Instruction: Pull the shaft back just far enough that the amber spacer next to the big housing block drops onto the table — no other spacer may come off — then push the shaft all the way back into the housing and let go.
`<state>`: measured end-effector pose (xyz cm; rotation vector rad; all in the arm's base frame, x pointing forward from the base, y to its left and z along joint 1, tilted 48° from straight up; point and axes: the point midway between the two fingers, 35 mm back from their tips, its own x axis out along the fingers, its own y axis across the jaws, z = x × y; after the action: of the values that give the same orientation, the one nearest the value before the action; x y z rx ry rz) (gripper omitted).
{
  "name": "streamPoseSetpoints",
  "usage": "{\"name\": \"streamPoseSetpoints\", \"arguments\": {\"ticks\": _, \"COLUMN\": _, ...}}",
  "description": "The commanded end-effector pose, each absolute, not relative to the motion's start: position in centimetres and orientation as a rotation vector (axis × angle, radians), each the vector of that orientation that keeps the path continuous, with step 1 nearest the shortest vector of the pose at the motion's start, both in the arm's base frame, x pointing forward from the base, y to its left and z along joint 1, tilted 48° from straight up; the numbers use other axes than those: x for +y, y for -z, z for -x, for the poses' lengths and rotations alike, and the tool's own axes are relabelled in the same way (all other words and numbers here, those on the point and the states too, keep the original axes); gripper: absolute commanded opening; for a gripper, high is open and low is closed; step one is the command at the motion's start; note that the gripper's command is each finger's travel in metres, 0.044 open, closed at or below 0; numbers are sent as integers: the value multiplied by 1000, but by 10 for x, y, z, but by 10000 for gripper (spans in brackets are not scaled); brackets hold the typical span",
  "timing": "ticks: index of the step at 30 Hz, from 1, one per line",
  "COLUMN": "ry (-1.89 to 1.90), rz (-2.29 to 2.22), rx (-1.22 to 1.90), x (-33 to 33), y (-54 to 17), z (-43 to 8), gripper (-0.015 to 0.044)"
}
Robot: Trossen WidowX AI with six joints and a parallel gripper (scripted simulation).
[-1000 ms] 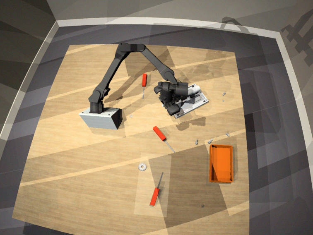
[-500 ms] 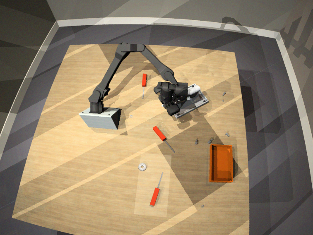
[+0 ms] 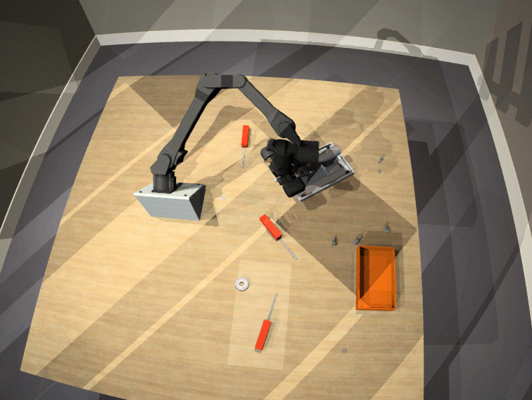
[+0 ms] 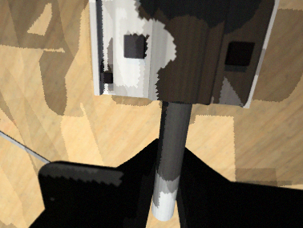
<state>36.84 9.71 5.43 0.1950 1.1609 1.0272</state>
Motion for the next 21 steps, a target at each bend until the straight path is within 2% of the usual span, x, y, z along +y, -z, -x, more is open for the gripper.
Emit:
{"name": "streamPoseSetpoints", "arguments": {"ticks": 1, "ry": -1029, "rz": -187, "rx": 1156, "x": 97, "y": -55, "z": -368, "gripper": 0}}
{"name": "streamPoseSetpoints", "arguments": {"ticks": 21, "ry": -1029, "rz": -187, "rx": 1156, "x": 96, "y": -54, "z": -366, "gripper": 0}}
